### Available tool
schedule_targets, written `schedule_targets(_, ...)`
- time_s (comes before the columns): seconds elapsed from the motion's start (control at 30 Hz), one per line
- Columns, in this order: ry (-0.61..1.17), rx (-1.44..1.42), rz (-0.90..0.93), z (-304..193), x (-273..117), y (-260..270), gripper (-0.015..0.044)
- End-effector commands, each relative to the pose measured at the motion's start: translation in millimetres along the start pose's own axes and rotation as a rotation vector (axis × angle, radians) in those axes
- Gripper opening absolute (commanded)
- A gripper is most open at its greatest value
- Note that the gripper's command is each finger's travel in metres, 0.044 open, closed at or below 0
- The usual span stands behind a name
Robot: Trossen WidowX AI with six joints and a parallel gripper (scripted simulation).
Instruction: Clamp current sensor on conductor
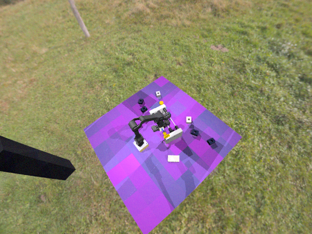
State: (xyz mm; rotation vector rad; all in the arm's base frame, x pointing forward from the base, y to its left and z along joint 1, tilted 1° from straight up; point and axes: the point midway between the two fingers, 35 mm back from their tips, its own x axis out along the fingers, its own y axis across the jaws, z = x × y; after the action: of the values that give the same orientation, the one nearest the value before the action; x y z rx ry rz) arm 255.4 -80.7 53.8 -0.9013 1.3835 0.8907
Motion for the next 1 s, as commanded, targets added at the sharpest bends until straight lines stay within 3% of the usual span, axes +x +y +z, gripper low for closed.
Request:
schedule_targets(0.0, 0.0, 0.0, 0.0, 0.0, 0.0, 0.0, 0.0341)
schedule_targets(0.13, -0.001, 0.0, -0.004, 1.1, -2.2, 0.0, 0.044)
schedule_targets(0.53, 0.0, -0.001, -0.001, 0.2, -0.3, 0.0, 0.0125)
schedule_targets(0.9, 0.0, -0.001, -0.001, 0.2, -0.3, 0.0, 0.0044)
schedule_targets(0.97, -0.001, -0.001, -0.002, 0.2, -1.0, 0.0, 0.0)
